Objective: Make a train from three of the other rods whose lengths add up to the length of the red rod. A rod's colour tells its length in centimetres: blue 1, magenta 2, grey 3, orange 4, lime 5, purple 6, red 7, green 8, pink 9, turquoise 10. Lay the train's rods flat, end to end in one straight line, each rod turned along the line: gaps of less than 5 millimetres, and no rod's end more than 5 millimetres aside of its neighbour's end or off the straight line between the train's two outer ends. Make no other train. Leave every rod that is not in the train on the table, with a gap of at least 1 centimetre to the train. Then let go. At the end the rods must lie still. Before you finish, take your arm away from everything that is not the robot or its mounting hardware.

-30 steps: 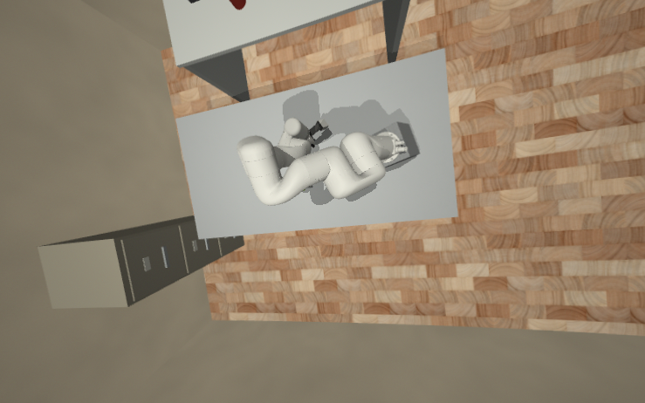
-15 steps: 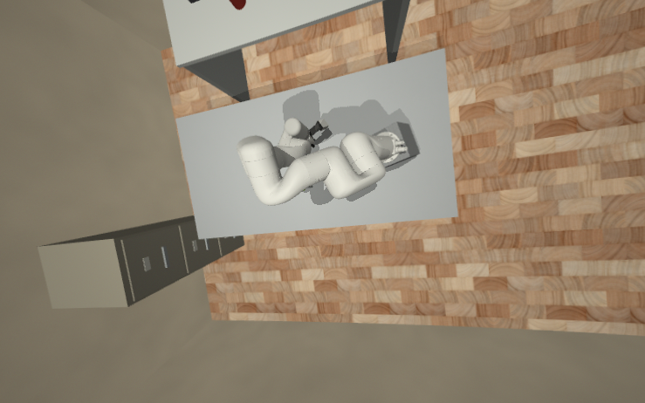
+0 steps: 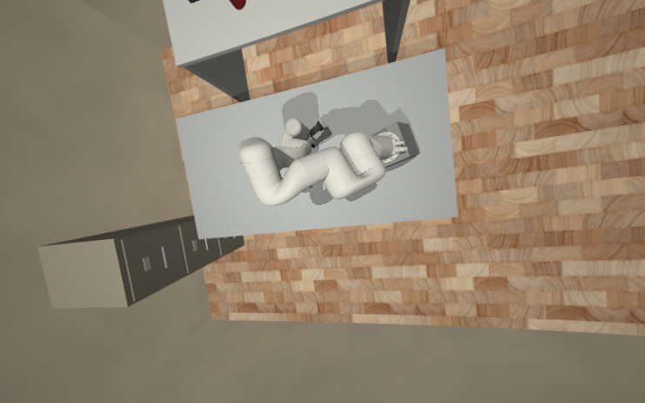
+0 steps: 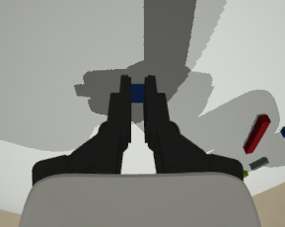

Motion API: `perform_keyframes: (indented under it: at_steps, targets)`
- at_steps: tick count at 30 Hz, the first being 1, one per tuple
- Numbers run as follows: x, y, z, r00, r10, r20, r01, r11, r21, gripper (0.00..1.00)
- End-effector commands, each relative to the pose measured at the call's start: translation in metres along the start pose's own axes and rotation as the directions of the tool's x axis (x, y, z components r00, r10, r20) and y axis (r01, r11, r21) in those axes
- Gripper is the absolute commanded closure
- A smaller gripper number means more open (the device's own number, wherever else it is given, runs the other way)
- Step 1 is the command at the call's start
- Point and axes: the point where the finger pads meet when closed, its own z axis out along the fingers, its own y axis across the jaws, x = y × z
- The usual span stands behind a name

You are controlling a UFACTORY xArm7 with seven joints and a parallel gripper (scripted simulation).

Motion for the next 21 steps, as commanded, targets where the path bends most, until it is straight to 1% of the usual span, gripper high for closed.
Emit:
perform_keyframes:
  at_steps: [1, 21]
  targets:
    - [-0.0003, -0.0011, 0.0016, 1.000, 0.001, 0.001, -0.001, 1.000, 0.002, 0.96]
    - [-0.0003, -0.0011, 0.0036, 1.000, 0.001, 0.001, -0.001, 1.000, 0.002, 0.96]
